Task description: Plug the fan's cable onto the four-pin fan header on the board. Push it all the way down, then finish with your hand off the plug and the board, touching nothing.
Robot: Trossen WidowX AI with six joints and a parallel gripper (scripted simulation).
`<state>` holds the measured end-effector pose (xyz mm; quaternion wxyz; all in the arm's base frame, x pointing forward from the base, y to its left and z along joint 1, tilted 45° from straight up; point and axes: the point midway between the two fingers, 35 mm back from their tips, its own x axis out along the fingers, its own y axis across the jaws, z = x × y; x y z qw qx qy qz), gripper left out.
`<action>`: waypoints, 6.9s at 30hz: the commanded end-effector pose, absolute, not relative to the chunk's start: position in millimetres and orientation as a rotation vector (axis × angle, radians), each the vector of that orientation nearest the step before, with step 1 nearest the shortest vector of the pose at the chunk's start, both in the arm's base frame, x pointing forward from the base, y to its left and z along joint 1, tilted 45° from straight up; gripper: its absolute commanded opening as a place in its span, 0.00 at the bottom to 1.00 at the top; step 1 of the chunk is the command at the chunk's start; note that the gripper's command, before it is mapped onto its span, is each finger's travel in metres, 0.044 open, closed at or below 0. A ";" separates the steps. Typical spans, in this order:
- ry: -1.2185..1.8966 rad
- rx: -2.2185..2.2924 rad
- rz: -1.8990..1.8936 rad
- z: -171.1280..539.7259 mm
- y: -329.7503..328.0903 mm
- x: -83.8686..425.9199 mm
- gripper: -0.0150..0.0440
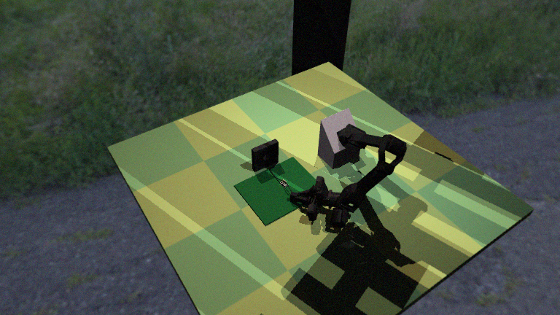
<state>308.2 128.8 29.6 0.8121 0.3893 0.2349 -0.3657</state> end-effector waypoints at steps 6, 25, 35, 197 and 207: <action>0.502 0.831 -0.780 29.9 128.6 308.1 0.25; 0.502 0.831 -0.780 29.9 128.6 308.1 0.25; 0.502 0.831 -0.780 29.9 128.6 308.1 0.25; 1.664 1.145 0.023 129.9 72.8 267.7 1.00; 1.672 1.304 -0.077 114.8 -10.5 331.2 1.00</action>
